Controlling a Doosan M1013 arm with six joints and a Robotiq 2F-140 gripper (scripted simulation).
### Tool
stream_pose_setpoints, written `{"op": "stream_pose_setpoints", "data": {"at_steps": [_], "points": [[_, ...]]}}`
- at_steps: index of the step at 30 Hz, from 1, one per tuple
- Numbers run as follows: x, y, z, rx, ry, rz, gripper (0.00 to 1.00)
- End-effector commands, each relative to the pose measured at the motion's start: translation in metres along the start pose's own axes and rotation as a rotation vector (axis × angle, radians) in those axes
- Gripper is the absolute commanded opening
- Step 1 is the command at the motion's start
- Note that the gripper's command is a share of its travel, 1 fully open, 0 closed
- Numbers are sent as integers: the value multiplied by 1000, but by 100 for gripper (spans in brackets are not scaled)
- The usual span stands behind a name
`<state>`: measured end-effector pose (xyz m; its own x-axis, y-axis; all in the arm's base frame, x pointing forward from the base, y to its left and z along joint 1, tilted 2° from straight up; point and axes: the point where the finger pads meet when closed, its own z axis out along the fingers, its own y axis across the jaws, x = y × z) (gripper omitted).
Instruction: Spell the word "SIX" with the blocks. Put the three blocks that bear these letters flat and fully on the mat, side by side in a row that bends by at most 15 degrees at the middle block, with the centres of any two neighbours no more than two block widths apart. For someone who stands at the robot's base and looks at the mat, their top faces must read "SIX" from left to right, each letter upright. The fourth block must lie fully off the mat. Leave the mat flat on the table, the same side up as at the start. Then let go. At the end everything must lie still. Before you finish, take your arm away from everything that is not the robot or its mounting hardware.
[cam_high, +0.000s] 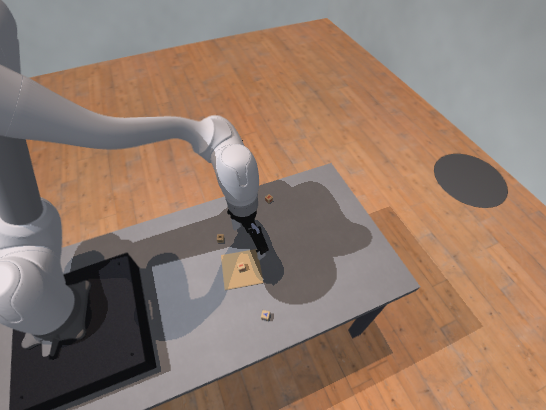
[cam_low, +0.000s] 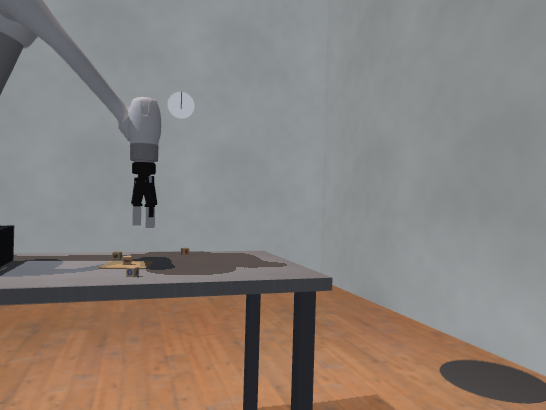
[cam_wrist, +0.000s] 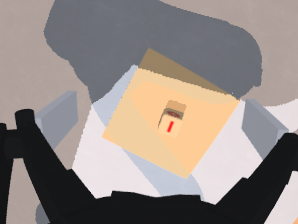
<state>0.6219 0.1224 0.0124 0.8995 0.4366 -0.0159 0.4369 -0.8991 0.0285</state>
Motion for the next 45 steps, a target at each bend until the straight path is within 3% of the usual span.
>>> {"op": "stream_pose_setpoints", "data": {"at_steps": [1,13,15,30,32,45], "points": [[18,-11,2,9,-11,-138,100],[79,-45,3,11,-9,-549,100],[79,-45,3,11,-9,-549,100],[156,-106,8,14,-6,-1110,100],[156,-106,8,14,-6,-1110,100],[215,-170,15,16,-2,-1601,100]]}}
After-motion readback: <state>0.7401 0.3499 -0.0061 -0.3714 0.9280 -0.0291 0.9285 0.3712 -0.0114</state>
